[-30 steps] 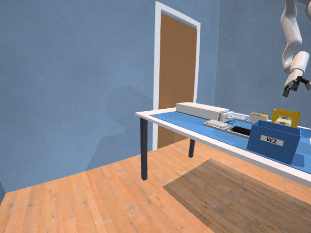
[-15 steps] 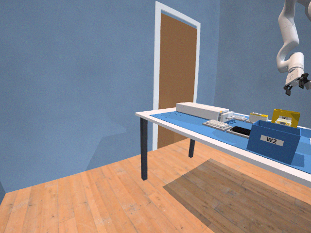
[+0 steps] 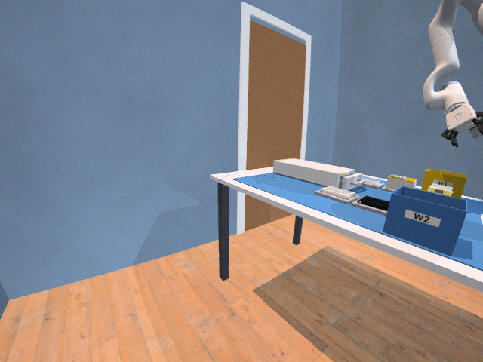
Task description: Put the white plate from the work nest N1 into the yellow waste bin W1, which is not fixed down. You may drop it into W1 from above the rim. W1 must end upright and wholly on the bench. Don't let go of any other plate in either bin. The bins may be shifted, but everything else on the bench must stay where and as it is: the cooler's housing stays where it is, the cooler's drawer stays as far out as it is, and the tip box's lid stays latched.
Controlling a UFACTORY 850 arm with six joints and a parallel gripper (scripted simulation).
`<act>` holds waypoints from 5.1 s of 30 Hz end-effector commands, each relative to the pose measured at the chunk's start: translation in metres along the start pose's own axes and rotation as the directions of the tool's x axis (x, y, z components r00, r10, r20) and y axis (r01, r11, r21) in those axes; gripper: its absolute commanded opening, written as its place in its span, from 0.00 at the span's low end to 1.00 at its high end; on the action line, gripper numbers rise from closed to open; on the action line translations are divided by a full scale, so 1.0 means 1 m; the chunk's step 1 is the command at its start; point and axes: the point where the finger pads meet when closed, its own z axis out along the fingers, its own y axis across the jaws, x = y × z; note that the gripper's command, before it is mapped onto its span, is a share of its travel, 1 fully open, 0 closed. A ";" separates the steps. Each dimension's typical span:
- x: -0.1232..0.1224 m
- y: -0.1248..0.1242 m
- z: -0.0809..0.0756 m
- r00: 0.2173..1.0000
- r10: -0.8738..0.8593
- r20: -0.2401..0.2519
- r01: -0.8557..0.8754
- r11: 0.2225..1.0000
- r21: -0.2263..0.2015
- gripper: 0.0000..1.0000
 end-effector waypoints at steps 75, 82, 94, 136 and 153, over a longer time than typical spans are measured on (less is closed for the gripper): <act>-0.018 -0.124 -0.026 -0.159 -0.920 -0.357 0.776 0.107 -0.621 1.00; -0.039 -0.138 -0.023 -0.266 -0.899 -0.347 0.775 0.015 -0.632 1.00; -0.076 -0.154 -0.016 -0.455 -0.829 -0.323 0.749 -0.161 -0.643 1.00; -0.159 -0.214 0.022 -0.488 -0.803 -0.342 0.754 -0.191 -0.628 1.00; -0.211 -0.260 0.050 -0.488 -0.803 -0.342 0.754 -0.191 -0.628 1.00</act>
